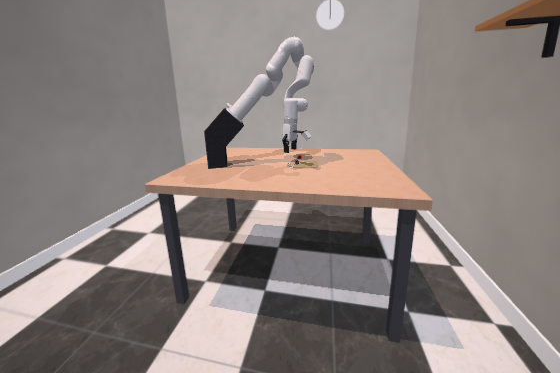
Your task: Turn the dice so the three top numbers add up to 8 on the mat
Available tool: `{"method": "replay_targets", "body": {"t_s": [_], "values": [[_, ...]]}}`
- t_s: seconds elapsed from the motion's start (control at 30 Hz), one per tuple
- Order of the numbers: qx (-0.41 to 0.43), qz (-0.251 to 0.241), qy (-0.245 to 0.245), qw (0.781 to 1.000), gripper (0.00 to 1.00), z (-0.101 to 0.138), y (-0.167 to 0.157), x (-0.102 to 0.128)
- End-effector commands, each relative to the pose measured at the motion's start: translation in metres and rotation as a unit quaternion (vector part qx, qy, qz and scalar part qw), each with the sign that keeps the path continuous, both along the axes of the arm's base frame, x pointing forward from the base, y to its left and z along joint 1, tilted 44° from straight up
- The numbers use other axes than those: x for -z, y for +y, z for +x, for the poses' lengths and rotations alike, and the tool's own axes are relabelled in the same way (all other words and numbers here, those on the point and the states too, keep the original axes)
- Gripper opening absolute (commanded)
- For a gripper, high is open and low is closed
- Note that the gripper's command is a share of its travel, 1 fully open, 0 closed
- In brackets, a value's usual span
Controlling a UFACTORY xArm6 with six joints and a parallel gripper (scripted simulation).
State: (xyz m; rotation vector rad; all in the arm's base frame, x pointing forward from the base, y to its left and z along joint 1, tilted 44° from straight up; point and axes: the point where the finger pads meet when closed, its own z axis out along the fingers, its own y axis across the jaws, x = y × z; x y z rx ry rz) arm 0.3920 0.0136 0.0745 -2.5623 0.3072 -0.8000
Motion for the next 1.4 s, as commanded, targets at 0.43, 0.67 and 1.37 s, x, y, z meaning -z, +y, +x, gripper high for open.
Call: {"method": "replay_targets", "body": {"t_s": [0.43,0.67,1.37], "values": [[-0.127,-0.110,-0.080,0.982,1.00,-0.0028,-0.0096,0.0114],[-0.128,-0.111,-0.081,0.982,0.36,-0.0028,-0.0096,0.0114],[-0.128,-0.111,-0.081,0.982,0.36,-0.0028,-0.0096,0.0114]]}}
